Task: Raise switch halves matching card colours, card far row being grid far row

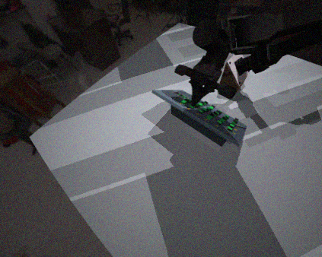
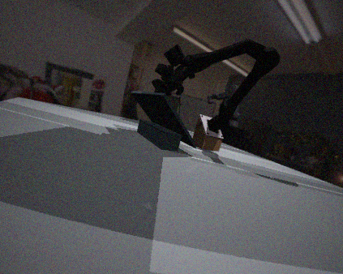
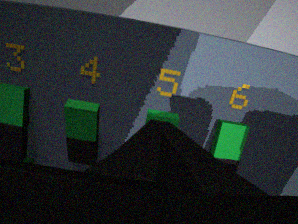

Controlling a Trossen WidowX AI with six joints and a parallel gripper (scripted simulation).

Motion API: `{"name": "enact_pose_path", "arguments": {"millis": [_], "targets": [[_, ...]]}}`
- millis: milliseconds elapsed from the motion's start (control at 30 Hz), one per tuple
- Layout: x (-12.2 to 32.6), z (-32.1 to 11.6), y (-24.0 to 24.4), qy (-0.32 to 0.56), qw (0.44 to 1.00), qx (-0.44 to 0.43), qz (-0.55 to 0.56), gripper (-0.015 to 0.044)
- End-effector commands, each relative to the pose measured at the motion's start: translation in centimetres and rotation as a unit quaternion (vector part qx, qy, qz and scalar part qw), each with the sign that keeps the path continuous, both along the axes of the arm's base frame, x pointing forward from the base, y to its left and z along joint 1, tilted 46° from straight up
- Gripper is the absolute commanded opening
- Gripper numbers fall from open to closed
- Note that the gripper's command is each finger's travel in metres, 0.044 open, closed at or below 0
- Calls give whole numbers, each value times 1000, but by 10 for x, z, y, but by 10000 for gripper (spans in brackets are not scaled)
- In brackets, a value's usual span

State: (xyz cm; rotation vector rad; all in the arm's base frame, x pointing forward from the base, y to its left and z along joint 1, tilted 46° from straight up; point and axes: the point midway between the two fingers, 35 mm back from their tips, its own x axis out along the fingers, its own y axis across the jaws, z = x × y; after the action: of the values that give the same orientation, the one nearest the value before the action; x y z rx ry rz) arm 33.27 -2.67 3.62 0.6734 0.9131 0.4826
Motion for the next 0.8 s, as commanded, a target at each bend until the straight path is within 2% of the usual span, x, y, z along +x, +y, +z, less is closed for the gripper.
{"name": "enact_pose_path", "arguments": {"millis": [0,233,433,600,767], "targets": [[0,-1,0,3,1000,-1,-2,0],[-1,1,-1,0,1000,0,0,0],[-36,33,-40,-5,1000,-1,-11,0],[-38,32,-40,-5,1000,-1,-11,0],[-68,16,-28,-4,1000,-1,-11,0]]}}
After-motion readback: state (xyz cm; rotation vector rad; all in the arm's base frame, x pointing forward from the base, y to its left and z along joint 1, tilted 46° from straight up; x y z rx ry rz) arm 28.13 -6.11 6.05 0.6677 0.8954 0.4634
